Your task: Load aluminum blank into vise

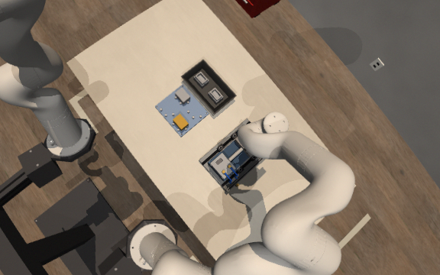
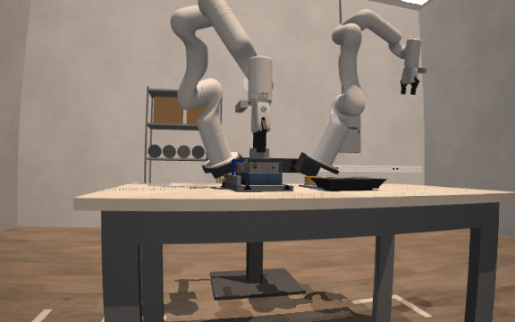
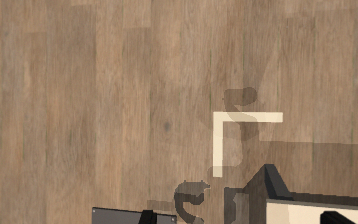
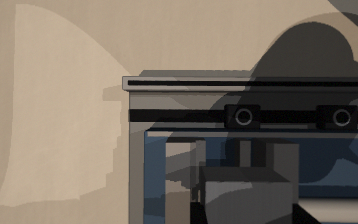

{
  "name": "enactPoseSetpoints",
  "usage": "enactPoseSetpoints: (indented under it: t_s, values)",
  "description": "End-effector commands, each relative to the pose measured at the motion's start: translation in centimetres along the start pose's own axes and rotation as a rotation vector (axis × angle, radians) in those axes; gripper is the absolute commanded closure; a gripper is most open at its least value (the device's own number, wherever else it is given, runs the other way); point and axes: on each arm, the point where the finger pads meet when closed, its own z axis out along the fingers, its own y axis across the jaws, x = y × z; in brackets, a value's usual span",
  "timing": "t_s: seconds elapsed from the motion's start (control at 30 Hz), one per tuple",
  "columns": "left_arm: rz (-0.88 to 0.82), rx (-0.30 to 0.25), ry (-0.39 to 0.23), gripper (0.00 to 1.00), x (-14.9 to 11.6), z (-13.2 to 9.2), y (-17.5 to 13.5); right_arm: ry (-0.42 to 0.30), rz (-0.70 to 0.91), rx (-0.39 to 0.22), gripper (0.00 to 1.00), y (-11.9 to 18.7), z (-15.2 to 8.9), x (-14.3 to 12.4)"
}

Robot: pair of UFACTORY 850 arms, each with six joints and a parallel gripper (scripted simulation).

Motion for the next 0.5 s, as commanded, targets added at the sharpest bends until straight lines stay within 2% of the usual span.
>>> enactPoseSetpoints:
  t_s: [0.0, 0.47]
  values:
    - [0.000, 0.000, 0.002, 0.00, 0.04, -0.08, -0.01, -0.001, 0.000, 0.002, 1.00, -0.10, 0.24, 0.00]
    - [0.000, 0.000, 0.002, 0.00, 0.04, -0.08, -0.01, -0.001, 0.000, 0.002, 1.00, -0.10, 0.47, 0.01]
